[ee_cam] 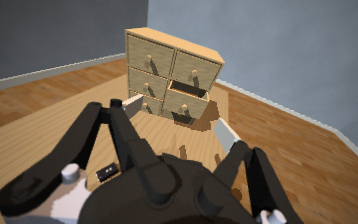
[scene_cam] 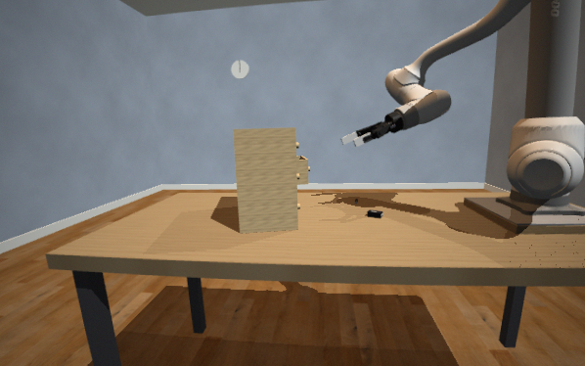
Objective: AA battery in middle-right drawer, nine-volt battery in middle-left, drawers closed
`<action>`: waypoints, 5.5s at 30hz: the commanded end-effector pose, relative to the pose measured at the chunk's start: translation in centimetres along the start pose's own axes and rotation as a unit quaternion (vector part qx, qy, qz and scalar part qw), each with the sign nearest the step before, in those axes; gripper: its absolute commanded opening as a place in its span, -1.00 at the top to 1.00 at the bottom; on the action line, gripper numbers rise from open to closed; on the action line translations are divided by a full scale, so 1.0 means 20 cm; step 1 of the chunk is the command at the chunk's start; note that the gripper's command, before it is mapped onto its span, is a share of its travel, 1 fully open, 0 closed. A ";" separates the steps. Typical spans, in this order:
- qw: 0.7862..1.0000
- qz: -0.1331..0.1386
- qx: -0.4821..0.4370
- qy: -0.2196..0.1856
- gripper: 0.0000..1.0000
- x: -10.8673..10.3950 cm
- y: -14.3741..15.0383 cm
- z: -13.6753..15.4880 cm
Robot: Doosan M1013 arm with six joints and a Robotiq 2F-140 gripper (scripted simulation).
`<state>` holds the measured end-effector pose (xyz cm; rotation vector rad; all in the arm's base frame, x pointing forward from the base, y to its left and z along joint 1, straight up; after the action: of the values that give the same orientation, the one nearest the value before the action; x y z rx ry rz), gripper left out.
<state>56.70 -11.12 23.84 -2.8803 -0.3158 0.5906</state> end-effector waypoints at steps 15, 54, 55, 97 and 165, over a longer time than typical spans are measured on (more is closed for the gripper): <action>0.994 0.025 -0.001 -0.102 -1.00 -0.01 -0.02 -0.09; 0.869 0.120 -0.001 -0.480 -1.00 0.06 -0.09 -0.37; 0.863 0.123 -0.001 -0.490 -1.00 0.06 -0.10 -0.38; 0.826 0.137 -0.001 -0.546 -1.00 -0.31 0.07 -0.24; 0.999 0.010 -0.001 -0.041 -1.00 0.13 0.18 0.21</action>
<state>57.81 -13.70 19.62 -2.8422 -0.2806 0.8560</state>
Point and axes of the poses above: the point where the finger pads meet when closed, its own x axis out along the fingers, its own y axis across the jaws, z = x × y, the point moved 5 cm from there along -x, back along the fingers, and after that the axes turned 14 degrees about x, right-handed, at the moved point
